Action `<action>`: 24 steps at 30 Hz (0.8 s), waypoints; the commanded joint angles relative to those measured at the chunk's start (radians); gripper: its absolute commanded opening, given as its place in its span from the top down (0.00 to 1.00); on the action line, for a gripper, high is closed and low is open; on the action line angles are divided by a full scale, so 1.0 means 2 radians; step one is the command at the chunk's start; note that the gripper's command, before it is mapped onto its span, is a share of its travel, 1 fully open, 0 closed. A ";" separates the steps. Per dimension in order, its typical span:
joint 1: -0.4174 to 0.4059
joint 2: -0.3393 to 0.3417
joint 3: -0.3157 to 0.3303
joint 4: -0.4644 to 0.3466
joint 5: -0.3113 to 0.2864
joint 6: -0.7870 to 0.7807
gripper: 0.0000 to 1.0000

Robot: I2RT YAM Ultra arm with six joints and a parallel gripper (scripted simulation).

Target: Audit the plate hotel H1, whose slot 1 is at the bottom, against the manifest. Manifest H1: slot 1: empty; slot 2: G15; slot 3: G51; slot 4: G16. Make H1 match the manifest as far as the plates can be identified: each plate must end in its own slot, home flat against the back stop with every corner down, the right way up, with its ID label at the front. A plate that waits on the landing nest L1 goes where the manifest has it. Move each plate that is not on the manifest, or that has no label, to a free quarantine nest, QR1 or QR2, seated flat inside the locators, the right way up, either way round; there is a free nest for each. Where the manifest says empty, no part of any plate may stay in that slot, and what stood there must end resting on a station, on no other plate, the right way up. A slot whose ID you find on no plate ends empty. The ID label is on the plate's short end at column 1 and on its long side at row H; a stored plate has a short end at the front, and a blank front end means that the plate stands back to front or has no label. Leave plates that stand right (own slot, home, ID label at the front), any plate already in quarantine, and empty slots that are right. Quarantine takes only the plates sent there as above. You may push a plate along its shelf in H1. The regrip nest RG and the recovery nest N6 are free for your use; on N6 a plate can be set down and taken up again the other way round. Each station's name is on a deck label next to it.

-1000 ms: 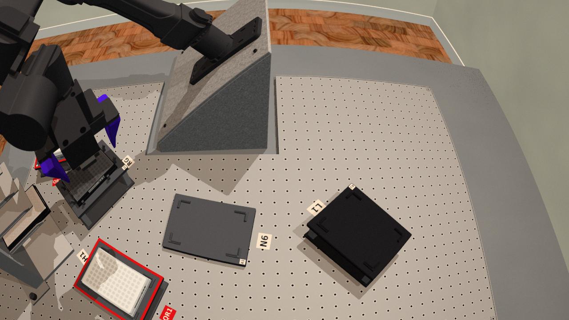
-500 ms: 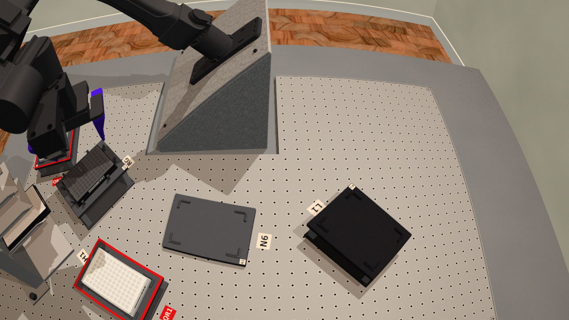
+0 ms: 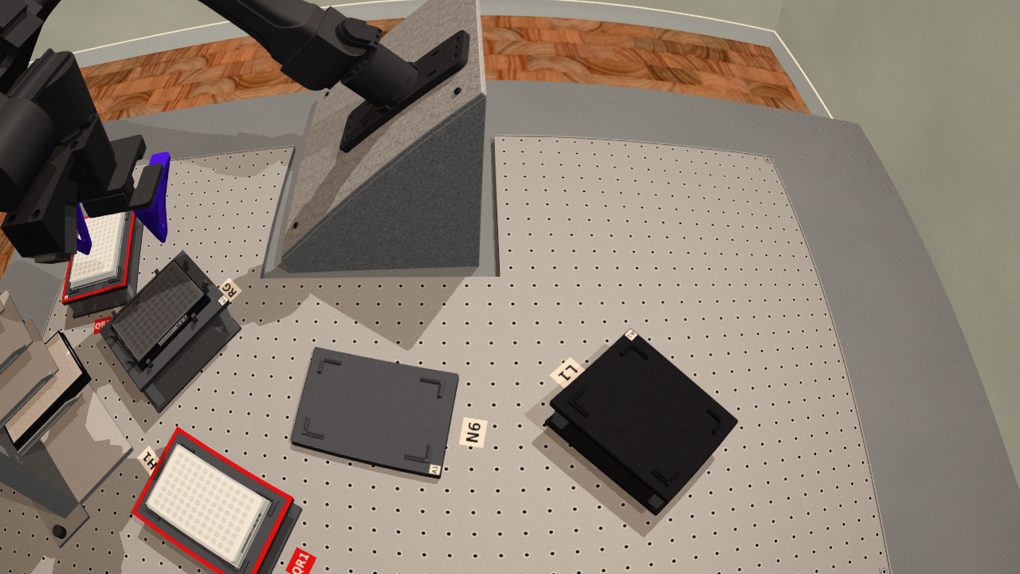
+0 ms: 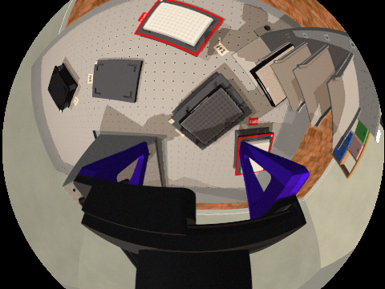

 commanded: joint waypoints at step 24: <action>-0.069 -0.072 0.002 0.002 -0.009 0.190 0.00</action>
